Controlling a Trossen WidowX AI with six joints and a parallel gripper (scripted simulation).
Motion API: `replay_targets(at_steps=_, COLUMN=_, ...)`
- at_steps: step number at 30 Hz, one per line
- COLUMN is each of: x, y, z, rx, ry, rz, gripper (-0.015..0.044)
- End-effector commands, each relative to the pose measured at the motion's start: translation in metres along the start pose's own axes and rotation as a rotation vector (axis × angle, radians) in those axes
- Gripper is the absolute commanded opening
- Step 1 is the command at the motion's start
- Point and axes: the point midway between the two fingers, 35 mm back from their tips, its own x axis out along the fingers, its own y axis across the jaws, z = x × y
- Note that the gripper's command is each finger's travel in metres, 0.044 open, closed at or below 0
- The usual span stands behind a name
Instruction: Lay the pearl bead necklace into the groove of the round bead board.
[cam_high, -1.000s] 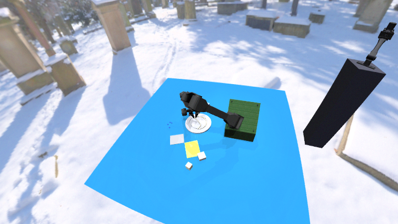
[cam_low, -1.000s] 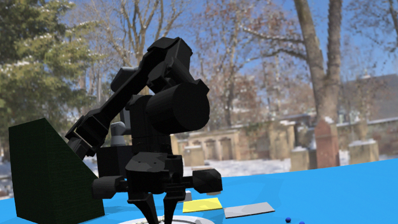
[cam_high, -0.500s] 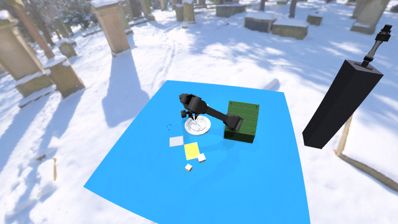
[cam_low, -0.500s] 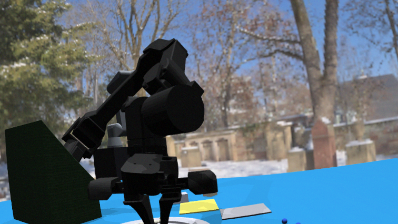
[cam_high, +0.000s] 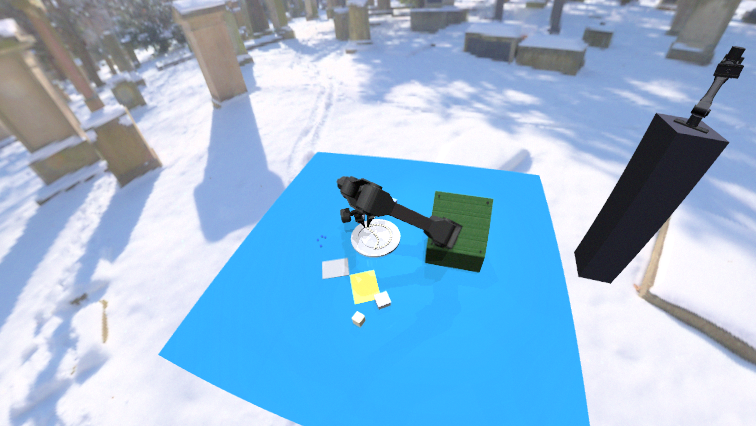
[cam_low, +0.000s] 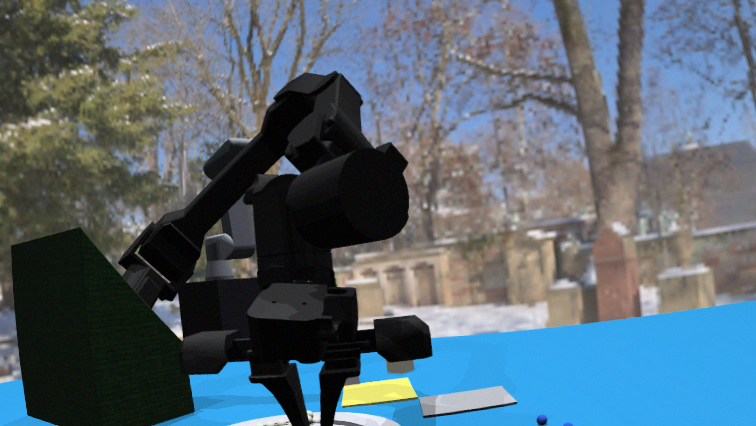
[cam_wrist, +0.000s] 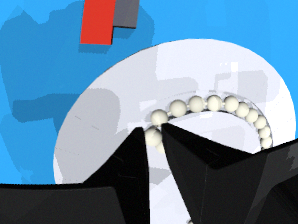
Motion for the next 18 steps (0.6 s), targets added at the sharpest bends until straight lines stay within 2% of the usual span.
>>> replay_targets(at_steps=1, x=-0.0005, y=0.005, z=0.0017, rx=0.005, ry=0.003, rz=0.006, gripper=0.0)
replay_targets(at_steps=15, x=0.0075, y=0.005, z=0.0016, rx=0.005, ry=0.004, rz=0.006, gripper=0.0)
replay_targets(at_steps=18, x=0.0039, y=0.0047, z=0.0019, rx=0.0, ry=-0.001, rz=0.001, gripper=0.0079)
